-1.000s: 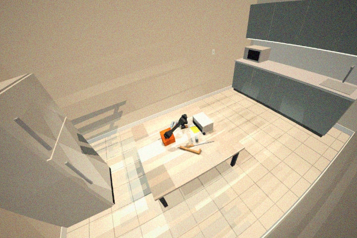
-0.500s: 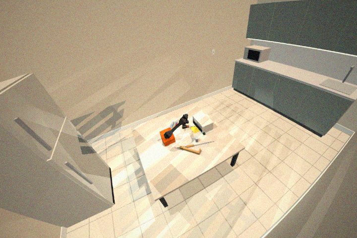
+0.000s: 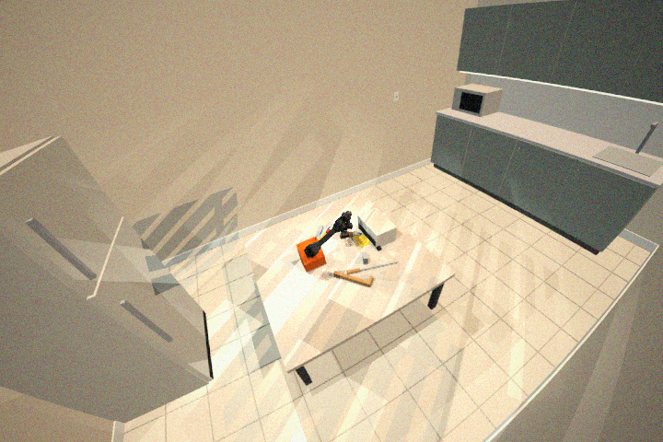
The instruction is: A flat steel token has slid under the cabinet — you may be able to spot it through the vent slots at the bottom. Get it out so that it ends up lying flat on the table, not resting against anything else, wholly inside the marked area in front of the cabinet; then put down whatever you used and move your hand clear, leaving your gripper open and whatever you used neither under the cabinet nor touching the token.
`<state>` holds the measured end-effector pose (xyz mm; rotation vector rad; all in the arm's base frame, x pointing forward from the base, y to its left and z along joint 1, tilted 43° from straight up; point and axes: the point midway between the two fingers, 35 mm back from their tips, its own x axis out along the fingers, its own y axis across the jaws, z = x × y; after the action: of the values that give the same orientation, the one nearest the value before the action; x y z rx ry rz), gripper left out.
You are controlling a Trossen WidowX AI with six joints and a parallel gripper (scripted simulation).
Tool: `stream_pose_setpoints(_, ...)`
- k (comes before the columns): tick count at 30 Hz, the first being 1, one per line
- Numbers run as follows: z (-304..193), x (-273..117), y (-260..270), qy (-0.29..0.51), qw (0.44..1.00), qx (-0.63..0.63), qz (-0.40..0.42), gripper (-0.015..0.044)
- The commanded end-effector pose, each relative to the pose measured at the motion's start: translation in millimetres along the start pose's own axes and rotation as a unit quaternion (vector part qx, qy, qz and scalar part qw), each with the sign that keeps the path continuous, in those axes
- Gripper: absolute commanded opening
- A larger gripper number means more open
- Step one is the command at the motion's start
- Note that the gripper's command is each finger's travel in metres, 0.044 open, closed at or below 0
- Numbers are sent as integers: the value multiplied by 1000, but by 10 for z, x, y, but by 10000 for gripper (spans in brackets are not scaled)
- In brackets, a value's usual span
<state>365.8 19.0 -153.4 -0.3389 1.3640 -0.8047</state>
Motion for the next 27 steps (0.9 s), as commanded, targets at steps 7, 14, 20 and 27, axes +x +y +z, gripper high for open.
stream_pose_setpoints(7,133,-2,-1,-1,1000,0,0,0)
stream_pose_setpoints(14,210,-2,0,-1,1000,0,0,0)
stream_pose_setpoints(20,273,-3,0,-1,1000,0,0,0)
stream_pose_setpoints(27,346,-3,-1,-1,1000,1,0,0)
